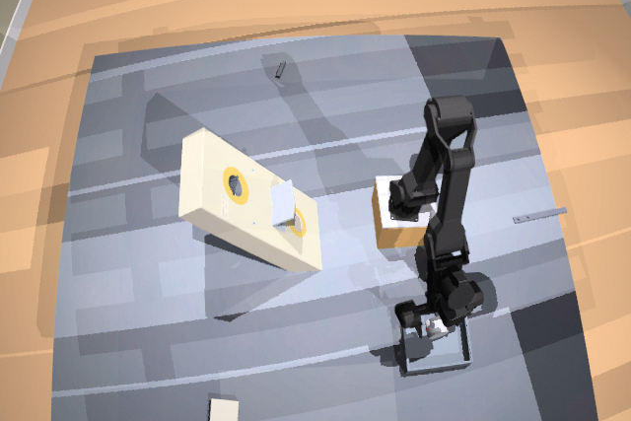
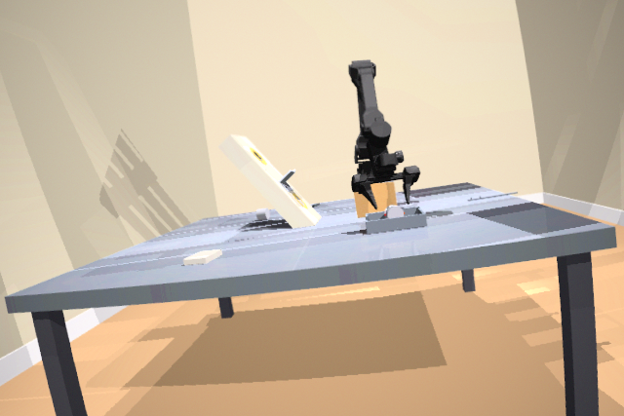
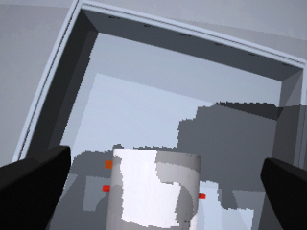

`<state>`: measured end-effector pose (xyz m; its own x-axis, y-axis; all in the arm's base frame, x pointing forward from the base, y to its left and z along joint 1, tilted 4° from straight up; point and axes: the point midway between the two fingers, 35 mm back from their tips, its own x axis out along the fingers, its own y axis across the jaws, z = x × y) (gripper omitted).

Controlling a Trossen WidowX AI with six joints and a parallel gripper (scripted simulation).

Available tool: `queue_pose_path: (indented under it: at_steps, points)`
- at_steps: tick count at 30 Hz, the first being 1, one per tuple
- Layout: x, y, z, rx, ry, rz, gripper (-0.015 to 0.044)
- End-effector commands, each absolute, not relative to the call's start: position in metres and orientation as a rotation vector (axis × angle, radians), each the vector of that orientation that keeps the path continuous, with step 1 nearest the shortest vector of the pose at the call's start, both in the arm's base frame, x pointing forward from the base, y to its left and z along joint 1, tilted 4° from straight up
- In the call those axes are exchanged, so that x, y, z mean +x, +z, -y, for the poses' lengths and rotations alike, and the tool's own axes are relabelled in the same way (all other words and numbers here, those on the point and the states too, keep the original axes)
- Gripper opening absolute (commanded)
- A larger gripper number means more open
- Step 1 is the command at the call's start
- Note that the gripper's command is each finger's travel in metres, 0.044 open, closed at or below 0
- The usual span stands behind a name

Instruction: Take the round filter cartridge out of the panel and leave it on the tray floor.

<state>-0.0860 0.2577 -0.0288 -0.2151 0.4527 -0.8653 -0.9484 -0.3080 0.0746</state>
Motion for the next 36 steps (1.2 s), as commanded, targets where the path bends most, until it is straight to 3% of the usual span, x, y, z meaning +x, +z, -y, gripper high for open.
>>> queue_pose_path:
  at_steps: [1, 7, 36]
  points:
    - [-0.086, -0.013, -0.262, -0.935, 1.725, -0.775, 0.044]
    - [-0.082, 0.041, -0.26, -0.935, 1.725, -0.775, 0.044]
    - [-0.083, 0.028, -0.263, -0.926, 1.721, -0.771, 0.044]
